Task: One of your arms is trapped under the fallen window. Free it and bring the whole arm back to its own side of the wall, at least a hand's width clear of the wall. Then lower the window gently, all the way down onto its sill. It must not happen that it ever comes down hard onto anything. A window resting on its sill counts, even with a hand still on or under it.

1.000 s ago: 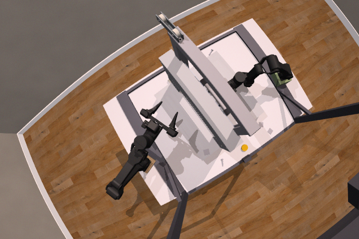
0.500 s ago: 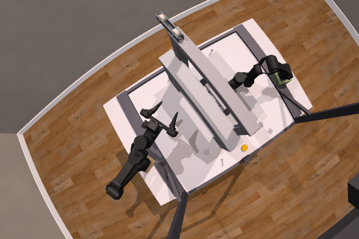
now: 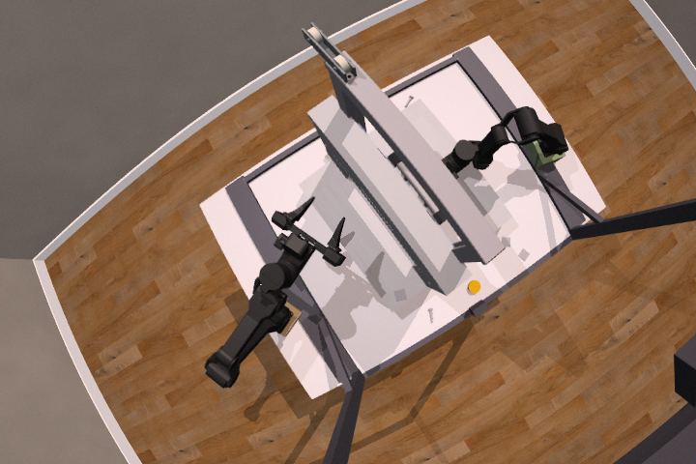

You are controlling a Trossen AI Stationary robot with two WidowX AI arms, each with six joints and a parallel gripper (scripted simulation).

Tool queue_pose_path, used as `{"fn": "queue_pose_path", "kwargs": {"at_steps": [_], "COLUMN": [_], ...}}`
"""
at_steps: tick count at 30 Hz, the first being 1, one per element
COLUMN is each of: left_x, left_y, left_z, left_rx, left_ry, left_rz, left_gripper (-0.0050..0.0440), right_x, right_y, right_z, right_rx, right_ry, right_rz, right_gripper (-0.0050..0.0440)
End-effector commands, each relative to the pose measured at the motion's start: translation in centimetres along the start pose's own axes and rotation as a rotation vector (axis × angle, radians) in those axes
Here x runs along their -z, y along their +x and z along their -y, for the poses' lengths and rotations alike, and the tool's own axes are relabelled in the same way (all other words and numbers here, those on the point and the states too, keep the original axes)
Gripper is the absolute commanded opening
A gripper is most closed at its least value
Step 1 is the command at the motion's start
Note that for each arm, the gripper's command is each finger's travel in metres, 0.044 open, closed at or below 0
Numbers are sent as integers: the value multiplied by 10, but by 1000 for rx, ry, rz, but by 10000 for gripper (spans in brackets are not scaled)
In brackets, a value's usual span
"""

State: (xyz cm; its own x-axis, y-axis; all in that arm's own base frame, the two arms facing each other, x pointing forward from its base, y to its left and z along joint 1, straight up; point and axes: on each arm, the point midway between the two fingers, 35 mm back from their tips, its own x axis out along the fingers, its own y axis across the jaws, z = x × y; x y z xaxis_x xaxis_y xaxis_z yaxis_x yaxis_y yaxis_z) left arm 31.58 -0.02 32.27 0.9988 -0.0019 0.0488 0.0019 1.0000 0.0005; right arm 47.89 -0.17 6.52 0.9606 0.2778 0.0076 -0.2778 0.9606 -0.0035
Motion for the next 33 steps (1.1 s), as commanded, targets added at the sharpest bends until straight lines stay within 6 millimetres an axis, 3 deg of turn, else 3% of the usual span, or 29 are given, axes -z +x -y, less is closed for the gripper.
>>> {"fn": "queue_pose_path", "kwargs": {"at_steps": [1,5,11,21,33], "left_x": [-9,-9,-9,-9,-9], "left_y": [-1,-1,-1,-1,-1], "left_z": [1,1,1,1,1], "left_rx": [3,3,3,3,3], "left_ry": [-2,-2,-2,-2,-2], "left_rz": [21,21,21,21,21], "left_gripper": [400,400,400,400,400], "right_x": [-8,-6,-21,-42,-55], "right_y": [1,0,-3,-29,-42], "right_z": [2,2,2,1,1], "right_rx": [6,5,1,0,1], "right_ry": [-9,-7,-17,-12,-8], "right_rz": [17,11,34,27,27], "right_gripper": [400,400,400,400,400]}}
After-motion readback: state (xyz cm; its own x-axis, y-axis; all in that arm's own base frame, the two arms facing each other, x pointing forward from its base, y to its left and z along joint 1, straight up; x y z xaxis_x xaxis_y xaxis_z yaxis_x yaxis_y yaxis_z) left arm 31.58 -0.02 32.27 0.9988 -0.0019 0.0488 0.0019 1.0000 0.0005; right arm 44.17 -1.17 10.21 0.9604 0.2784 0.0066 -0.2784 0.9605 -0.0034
